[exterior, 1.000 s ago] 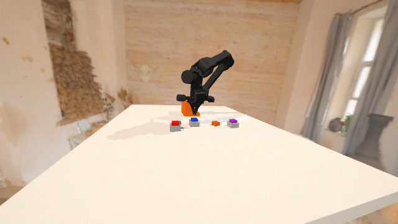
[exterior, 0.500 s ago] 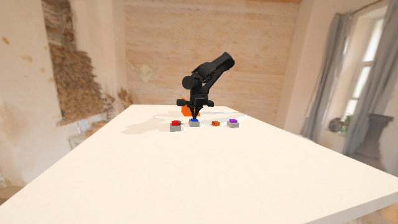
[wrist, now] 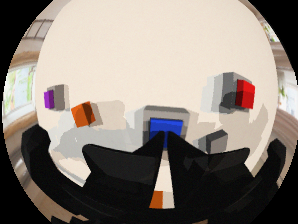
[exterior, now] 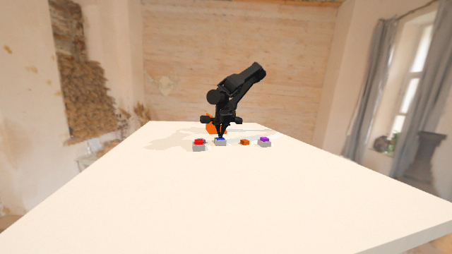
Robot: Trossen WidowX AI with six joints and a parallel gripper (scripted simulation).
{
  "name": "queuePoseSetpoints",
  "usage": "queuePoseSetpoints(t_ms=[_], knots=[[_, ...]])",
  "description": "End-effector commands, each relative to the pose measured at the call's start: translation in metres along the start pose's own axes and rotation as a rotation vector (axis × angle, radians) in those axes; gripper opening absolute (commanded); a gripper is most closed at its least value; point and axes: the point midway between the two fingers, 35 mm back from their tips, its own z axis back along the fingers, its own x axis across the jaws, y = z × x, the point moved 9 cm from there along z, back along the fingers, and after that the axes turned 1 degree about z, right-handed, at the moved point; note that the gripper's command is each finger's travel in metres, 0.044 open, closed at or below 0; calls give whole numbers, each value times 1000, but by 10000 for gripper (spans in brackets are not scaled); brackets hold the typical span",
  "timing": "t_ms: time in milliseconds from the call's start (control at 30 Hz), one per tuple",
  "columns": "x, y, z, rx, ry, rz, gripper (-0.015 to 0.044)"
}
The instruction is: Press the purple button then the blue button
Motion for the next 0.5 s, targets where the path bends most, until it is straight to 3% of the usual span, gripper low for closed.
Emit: queuePoseSetpoints(t_ms=[0,267,333,467], knots=[[0,0,-1,0,-3,-6,20],[0,0,34,0,-2,-6,20],[12,-7,39,0,4,-8,72],[87,-32,63,-3,20,-11,178]])
